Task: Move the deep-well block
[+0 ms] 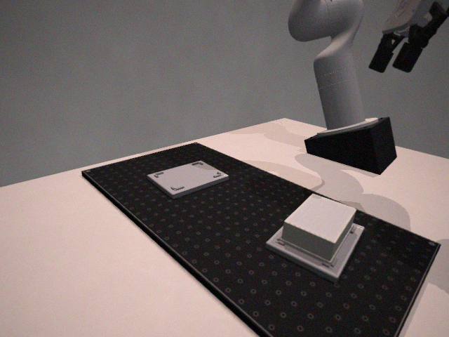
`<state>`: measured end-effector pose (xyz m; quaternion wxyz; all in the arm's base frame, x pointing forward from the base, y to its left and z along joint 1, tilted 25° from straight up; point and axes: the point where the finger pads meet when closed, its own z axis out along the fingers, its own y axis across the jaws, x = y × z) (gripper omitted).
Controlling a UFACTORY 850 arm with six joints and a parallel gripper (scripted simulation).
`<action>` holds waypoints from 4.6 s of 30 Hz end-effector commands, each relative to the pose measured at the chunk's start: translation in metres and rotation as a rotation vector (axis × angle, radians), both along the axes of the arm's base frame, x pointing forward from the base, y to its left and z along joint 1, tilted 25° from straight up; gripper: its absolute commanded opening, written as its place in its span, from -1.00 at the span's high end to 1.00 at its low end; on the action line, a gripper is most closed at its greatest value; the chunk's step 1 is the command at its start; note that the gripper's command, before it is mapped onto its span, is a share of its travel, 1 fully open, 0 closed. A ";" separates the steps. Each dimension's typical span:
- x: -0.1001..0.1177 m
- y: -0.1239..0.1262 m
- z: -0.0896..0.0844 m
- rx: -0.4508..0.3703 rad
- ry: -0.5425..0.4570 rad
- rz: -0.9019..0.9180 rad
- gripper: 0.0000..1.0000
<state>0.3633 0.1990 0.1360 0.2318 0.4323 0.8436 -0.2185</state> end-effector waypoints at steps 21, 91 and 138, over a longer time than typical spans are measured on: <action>0.017 0.000 -0.010 0.035 -0.059 -0.115 -1.00; 0.179 -0.078 -0.150 0.292 -0.891 -1.812 -1.00; 0.186 -0.102 -0.194 0.293 -0.950 -1.927 -1.00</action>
